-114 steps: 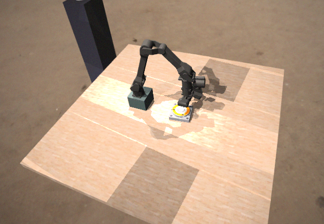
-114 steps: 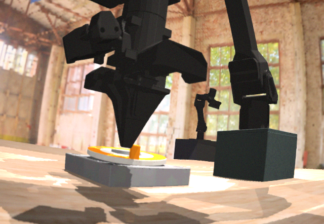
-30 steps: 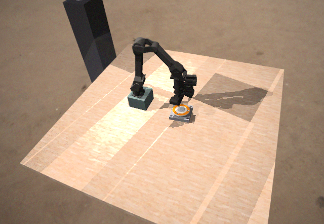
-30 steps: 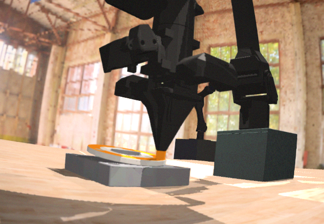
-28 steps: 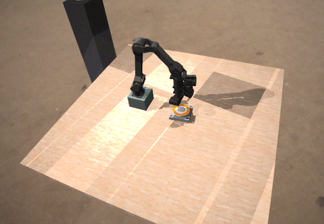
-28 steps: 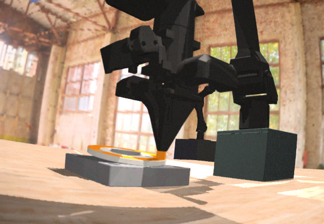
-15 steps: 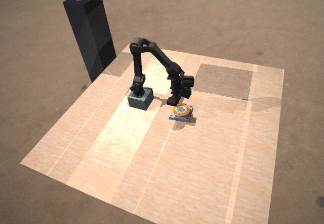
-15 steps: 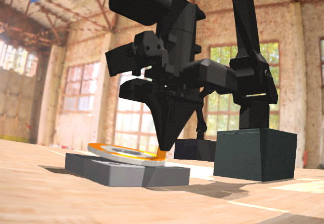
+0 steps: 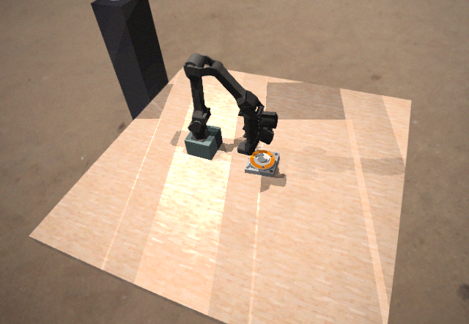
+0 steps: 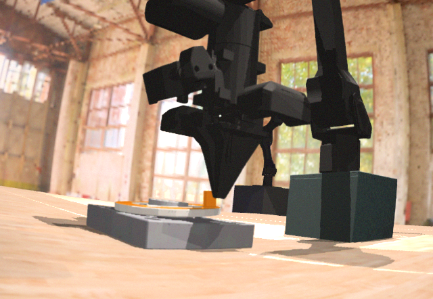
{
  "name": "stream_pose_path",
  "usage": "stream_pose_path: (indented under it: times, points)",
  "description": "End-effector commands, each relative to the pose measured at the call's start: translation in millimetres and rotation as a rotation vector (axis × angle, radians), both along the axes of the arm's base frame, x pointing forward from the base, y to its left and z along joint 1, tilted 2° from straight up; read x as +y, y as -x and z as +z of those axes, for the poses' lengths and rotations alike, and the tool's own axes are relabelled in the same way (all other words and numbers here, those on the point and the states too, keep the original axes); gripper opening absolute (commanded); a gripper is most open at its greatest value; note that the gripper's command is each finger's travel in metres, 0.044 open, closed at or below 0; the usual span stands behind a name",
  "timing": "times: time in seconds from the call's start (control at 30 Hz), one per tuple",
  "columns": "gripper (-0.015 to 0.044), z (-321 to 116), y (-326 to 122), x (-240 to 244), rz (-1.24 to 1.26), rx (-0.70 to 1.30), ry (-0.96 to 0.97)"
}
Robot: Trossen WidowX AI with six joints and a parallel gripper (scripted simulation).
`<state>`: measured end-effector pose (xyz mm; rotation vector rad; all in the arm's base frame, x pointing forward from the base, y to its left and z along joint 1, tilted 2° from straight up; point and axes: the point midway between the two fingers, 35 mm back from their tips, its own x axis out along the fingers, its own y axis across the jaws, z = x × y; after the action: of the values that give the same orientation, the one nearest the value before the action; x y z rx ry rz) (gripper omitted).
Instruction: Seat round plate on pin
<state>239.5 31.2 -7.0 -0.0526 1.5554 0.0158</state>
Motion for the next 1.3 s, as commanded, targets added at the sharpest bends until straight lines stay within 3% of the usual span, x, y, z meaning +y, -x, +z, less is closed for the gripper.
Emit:
stream_pose_path:
  times: [0.0, 0.53, 0.87, 1.27]
  points:
    - [0.0, -0.3, 3.0, -4.3, 0.004, 0.004, 0.007]
    - [0.0, -0.7, 3.8, -12.8, 0.004, 0.004, 0.008]
    - [0.0, 41.1, 6.0, -9.7, 0.004, 0.004, 0.007]
    - [0.0, 33.4, 5.4, -9.8, 0.006, 0.005, 0.003]
